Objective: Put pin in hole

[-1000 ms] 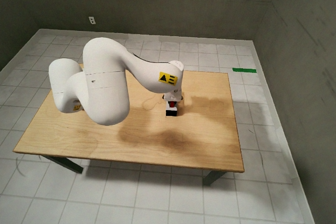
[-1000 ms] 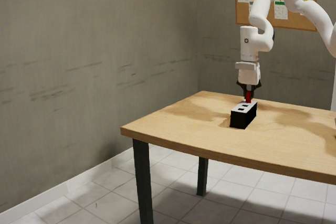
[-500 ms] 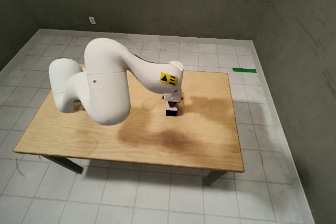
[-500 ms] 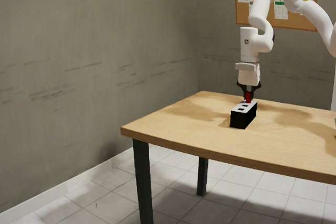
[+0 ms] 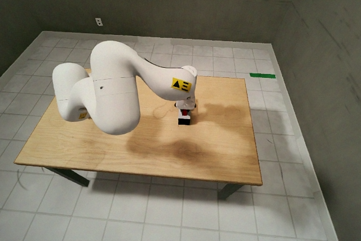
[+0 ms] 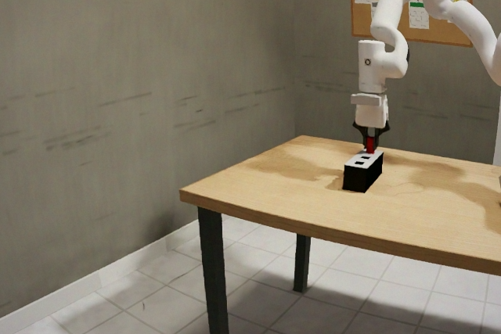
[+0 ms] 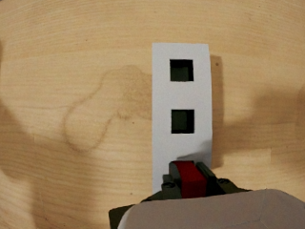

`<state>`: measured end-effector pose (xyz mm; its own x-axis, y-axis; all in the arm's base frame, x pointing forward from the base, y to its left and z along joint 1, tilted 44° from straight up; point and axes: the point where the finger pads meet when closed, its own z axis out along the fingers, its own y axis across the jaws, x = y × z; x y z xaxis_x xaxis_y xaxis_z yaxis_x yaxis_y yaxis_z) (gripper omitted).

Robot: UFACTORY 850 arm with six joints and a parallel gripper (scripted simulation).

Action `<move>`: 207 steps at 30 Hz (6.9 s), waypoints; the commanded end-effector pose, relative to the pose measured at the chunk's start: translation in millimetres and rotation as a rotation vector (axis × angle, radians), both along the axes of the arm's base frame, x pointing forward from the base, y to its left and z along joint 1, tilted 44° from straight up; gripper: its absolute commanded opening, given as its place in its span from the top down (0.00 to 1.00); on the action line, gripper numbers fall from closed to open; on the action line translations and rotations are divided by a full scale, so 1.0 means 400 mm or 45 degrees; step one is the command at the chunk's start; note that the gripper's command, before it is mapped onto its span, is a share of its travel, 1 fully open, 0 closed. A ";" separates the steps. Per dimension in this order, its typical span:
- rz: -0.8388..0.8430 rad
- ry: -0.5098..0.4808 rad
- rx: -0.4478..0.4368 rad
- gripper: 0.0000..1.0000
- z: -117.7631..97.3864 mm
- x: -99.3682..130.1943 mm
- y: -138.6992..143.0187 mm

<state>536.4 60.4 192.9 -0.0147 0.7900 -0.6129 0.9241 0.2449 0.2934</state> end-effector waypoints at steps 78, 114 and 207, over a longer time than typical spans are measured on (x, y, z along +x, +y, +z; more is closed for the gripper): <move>0.001 -0.002 0.001 0.00 -0.004 0.004 -0.006; 0.001 -0.002 0.001 0.00 0.039 -0.020 0.028; 0.001 -0.002 0.000 0.00 0.175 -0.096 0.134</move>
